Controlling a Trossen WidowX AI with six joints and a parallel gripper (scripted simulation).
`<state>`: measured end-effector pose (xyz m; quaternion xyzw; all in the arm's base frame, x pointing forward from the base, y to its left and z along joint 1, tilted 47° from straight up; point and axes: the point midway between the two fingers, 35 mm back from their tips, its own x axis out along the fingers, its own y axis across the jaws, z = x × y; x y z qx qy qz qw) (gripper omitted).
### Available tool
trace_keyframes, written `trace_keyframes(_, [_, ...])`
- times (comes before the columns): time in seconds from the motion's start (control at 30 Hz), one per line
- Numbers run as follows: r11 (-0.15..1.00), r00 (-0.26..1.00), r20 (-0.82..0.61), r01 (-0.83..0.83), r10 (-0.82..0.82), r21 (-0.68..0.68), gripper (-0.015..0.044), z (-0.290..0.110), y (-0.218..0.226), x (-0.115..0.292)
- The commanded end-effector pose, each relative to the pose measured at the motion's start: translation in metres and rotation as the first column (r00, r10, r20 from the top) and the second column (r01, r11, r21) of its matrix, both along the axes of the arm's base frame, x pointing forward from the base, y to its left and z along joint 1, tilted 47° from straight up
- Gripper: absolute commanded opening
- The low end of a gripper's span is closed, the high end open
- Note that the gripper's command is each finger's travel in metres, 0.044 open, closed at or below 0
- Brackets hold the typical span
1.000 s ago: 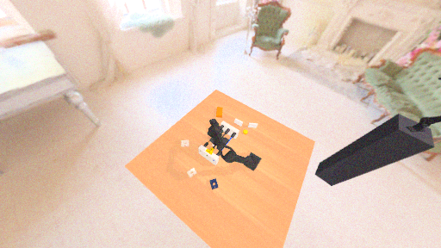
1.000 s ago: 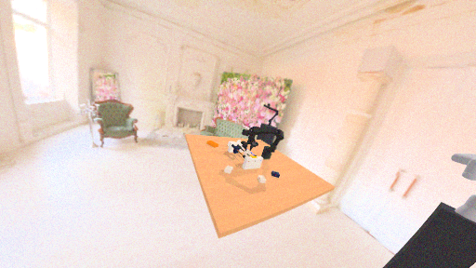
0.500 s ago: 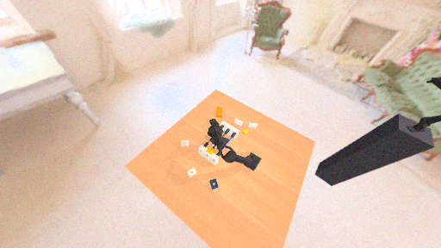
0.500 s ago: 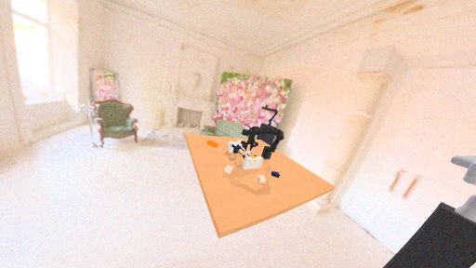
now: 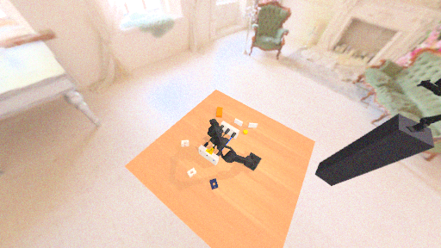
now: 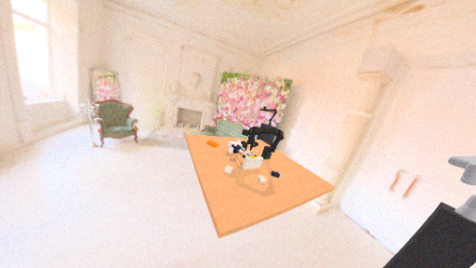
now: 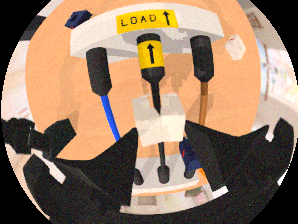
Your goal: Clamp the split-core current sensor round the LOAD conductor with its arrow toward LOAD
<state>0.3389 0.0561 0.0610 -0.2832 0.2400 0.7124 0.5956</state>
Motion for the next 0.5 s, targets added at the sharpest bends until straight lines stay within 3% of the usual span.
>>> trace_keyframes(0.0, [1.0,1.0,-0.001,0.002,-0.002,0.0,0.0,0.0001,-0.0011,0.0])
trace_keyframes(0.3, [1.0,1.0,-0.001,0.002,-0.002,0.0,0.0,0.0001,-0.0011,0.0])
trace_keyframes(0.47, [1.0,1.0,-0.001,0.002,-0.002,0.0,0.0131,0.0001,-0.0011,0.0])
